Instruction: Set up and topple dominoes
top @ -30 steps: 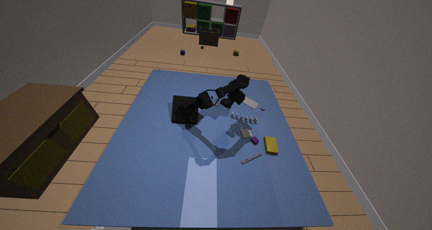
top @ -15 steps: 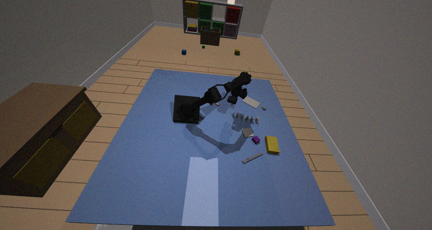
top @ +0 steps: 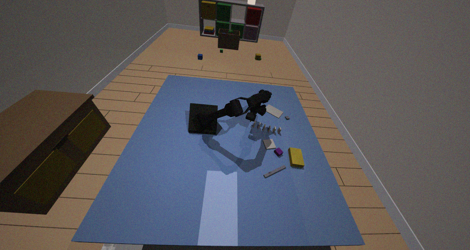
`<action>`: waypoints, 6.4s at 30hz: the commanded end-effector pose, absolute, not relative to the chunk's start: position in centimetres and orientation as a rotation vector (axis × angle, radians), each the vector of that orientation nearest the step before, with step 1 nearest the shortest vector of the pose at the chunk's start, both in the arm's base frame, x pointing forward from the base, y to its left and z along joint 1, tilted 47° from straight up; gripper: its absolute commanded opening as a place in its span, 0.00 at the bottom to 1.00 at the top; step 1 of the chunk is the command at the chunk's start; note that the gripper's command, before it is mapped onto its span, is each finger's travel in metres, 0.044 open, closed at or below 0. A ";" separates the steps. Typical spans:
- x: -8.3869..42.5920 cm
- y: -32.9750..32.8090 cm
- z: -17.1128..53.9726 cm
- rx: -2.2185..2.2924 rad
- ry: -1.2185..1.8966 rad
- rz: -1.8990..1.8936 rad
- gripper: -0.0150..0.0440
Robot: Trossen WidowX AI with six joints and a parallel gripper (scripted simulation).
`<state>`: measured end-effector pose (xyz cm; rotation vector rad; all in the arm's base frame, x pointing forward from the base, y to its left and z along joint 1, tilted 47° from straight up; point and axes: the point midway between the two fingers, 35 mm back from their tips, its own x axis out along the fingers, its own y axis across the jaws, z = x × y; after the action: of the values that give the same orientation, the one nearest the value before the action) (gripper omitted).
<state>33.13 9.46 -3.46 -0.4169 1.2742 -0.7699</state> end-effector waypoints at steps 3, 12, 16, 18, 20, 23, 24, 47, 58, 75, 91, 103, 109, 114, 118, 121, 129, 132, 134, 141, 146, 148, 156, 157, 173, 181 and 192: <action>33.0 7.3 -5.2 -0.430 1.273 -0.772 0.44; 32.9 6.4 -5.9 -0.432 1.272 -0.775 0.44; 32.9 6.4 -5.9 -0.432 1.272 -0.775 0.44; 32.9 6.4 -5.9 -0.432 1.272 -0.775 0.48; 32.9 6.4 -5.9 -0.432 1.272 -0.775 0.57; 32.9 6.4 -5.9 -0.432 1.272 -0.775 0.70; 32.9 6.4 -5.9 -0.432 1.272 -0.775 0.75; 31.6 16.0 3.1 -0.422 1.278 -0.773 1.00; 23.8 16.9 -9.5 -0.161 1.127 -0.958 1.00; 23.6 12.0 -14.7 -0.138 1.109 -0.976 1.00; 23.8 10.6 -15.6 -0.139 1.108 -0.977 1.00; 23.8 10.6 -15.6 -0.139 1.108 -0.977 0.64; 23.8 10.6 -15.6 -0.139 1.108 -0.977 0.44; 23.8 10.6 -15.6 -0.139 1.108 -0.977 0.44; 23.8 10.7 -15.5 -0.139 1.108 -0.977 0.44; 23.4 12.6 -13.7 -0.138 1.109 -0.977 0.44; 22.0 19.8 -7.1 -0.137 1.113 -0.975 0.44; 21.6 22.2 -5.0 -0.137 1.114 -0.974 0.44; 21.6 22.3 -4.8 -0.136 1.114 -0.974 0.44; 25.2 20.5 -1.6 -0.399 1.276 -0.770 0.44; 28.8 17.5 2.1 -0.688 1.422 -0.527 0.44; 30.0 16.1 3.6 -0.794 1.473 -0.425 0.44; 32.7 12.0 7.6 -1.104 1.574 -0.159 0.44; 33.0 11.5 8.1 -1.147 1.585 -0.126 0.44; 33.6 10.0 9.3 -1.248 1.615 -0.027 0.44; 33.3 9.1 7.5 -1.101 1.617 0.085 0.44; 33.3 8.4 5.4 -0.921 1.558 0.246 0.44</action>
<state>33.27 8.42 5.54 -0.9609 1.5847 0.2039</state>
